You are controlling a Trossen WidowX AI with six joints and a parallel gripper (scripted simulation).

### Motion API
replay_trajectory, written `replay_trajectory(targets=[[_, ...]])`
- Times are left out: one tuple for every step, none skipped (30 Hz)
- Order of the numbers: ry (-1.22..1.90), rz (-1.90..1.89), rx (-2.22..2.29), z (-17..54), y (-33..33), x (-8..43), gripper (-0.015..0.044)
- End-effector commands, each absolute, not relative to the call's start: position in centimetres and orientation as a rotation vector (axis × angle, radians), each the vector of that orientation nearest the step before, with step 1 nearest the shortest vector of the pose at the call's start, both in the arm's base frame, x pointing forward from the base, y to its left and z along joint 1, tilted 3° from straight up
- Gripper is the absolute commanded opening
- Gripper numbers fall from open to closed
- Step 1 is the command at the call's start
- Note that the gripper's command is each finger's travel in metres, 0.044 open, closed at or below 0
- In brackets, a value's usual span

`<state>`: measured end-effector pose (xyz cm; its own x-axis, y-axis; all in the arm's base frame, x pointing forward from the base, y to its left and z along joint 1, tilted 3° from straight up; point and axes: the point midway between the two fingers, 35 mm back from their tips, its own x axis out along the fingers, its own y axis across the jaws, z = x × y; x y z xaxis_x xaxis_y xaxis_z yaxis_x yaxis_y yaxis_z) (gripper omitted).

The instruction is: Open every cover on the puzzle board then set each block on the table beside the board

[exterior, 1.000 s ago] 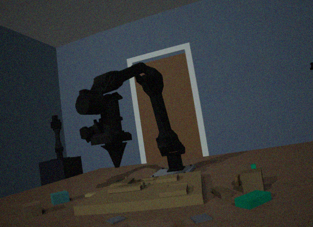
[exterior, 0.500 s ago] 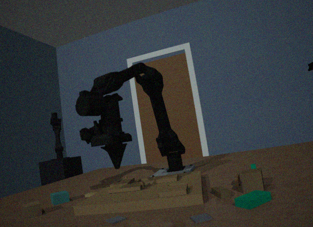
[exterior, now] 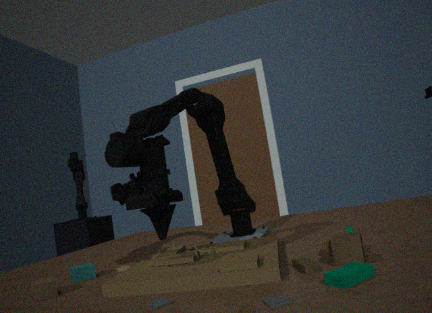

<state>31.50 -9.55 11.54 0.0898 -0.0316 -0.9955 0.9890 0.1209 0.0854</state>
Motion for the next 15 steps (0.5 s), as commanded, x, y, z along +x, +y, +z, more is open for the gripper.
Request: replay_trajectory(targets=[[1.180, -1.071, 1.132, 11.0, -9.5, 31.5, 0.0000], [1.180, -1.071, 1.132, 10.9, -9.5, 31.6, 0.0000], [1.180, -1.071, 1.132, 10.8, -9.5, 31.6, 0.0000], [1.180, -1.071, 1.132, 10.7, -9.5, 31.6, 0.0000], [1.180, -1.071, 1.132, 10.6, -9.5, 31.6, 0.0000], [1.180, -1.071, 1.132, 10.5, -9.5, 31.6, 0.0000], [1.180, -1.071, 1.132, 10.4, -9.5, 31.6, 0.0000], [1.180, -1.071, 1.132, 10.3, -9.5, 31.6, 0.0000], [1.180, -1.071, 1.132, 10.2, -9.5, 31.6, 0.0000], [1.180, -1.071, 1.132, 10.1, -9.5, 31.6, 0.0000], [1.180, -1.071, 1.132, 10.0, -9.5, 31.6, 0.0000], [1.180, -1.071, 1.132, 9.9, -9.5, 31.6, 0.0000], [1.180, -1.071, 1.132, 9.8, -9.5, 31.6, 0.0000], [1.180, -1.071, 1.132, 9.7, -9.5, 31.7, 0.0000], [1.180, -1.071, 1.132, 9.6, -9.5, 31.7, 0.0000]])
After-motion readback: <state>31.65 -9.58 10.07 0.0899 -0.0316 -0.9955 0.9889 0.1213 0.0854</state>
